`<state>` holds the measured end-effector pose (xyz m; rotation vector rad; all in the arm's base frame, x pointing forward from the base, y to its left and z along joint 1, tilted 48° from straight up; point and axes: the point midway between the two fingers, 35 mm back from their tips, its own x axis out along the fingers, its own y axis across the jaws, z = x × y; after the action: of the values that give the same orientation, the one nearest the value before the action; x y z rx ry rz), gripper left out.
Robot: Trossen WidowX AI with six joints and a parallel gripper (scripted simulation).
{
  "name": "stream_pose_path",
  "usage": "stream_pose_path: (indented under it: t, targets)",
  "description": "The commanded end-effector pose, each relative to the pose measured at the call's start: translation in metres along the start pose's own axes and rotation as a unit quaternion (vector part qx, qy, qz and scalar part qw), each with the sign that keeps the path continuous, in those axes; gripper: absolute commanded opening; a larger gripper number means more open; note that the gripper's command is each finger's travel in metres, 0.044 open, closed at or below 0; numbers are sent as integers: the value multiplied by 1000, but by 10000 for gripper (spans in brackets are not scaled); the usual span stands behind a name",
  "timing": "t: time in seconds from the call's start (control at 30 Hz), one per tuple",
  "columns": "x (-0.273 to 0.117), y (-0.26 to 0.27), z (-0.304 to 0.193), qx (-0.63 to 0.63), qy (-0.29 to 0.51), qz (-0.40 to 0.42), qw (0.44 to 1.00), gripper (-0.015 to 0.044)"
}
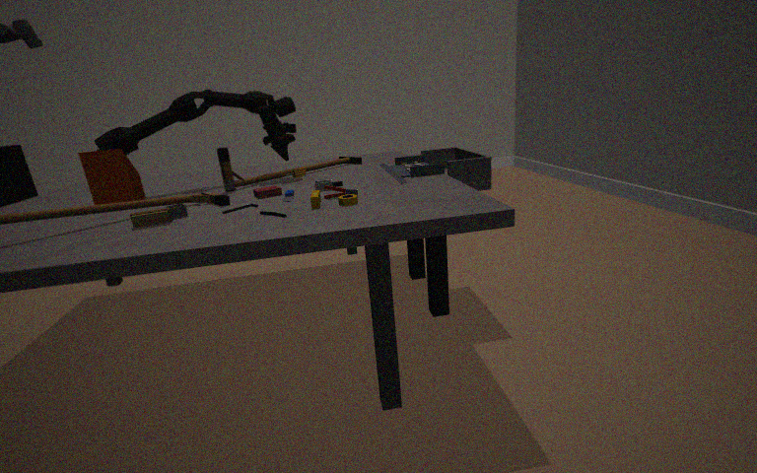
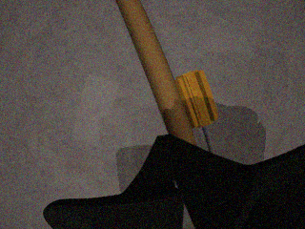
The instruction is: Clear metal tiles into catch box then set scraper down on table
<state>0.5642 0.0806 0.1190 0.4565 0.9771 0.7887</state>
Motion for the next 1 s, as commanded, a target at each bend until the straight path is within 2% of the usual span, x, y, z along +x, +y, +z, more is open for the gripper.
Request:
stream_pose_path:
  t: [0.0, 0.7, 0.97]
  targets:
    - [-15, 6, 4, 5, -11, 0, 1000, 0]
    - [-101, 34, 11, 39, -72, -11, 997, 0]
    - [-95, 34, 11, 39, -73, -12, 996, 0]
